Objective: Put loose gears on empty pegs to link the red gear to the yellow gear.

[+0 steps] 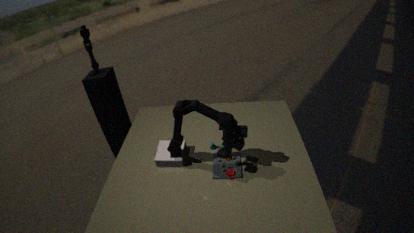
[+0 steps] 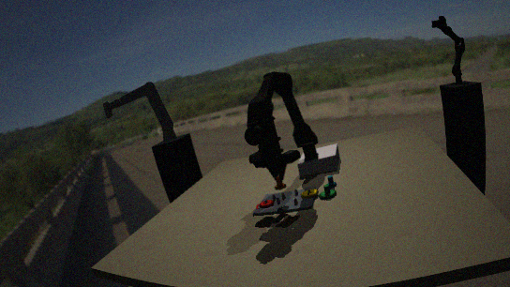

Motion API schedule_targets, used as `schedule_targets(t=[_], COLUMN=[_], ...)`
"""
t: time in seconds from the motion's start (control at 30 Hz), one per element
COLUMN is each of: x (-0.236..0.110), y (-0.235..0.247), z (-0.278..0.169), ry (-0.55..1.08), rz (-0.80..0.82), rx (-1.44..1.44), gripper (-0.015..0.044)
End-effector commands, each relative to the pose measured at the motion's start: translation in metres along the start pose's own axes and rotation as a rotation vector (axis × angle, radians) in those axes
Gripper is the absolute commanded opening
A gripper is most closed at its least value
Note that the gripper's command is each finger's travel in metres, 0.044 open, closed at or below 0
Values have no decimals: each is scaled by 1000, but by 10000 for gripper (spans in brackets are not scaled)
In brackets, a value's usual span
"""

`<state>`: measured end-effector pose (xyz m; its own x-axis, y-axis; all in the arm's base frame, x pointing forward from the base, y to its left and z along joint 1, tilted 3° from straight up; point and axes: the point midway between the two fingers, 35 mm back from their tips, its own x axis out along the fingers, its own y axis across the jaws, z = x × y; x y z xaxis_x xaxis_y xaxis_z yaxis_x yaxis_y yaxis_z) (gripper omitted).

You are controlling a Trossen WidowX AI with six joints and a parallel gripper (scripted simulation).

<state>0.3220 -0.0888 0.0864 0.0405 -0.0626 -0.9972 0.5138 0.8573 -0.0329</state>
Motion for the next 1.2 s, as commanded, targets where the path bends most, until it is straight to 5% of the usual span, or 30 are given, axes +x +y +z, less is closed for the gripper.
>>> schedule_targets(t=[0.0,1.17], x=[3,10], y=[-8,-22], z=[2,4], ry=[-1,-3], rz=[0,0], rx=[0,-57], gripper=[0,0])
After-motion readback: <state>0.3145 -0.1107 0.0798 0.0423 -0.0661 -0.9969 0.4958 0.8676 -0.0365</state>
